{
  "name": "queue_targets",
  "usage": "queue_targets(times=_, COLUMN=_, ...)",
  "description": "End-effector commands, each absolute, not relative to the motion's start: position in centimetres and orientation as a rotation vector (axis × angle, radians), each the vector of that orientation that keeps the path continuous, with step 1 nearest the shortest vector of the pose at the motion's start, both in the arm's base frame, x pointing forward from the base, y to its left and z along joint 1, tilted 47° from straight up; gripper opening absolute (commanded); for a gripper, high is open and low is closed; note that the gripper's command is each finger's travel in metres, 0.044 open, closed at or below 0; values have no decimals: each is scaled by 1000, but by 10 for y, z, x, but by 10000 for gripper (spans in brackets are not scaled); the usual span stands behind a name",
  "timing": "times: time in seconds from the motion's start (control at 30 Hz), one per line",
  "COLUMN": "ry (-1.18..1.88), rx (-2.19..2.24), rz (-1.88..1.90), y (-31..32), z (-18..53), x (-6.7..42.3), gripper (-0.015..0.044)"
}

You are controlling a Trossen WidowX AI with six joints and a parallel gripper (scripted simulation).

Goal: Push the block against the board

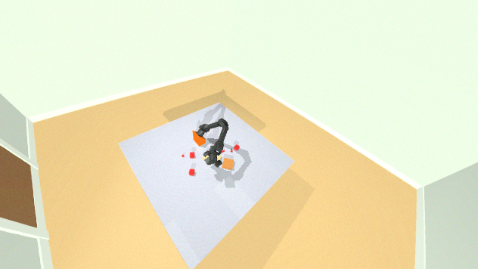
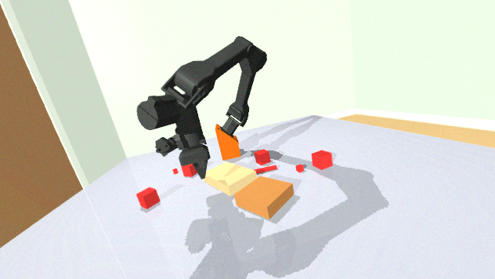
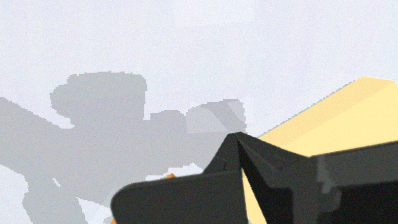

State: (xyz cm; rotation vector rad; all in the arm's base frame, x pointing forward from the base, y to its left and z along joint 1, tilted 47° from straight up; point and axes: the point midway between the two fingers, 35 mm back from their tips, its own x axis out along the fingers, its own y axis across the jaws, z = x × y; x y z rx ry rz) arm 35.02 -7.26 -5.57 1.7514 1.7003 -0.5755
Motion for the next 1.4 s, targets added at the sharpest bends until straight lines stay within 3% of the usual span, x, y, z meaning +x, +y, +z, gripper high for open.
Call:
queue_targets(times=0.0, ry=1720, rx=1722, rz=-557, y=-71, z=-57, x=347, gripper=0)
queue_targets(times=1.37, ry=1444, rx=662, rz=575, y=-90, z=-80, x=237, gripper=0)
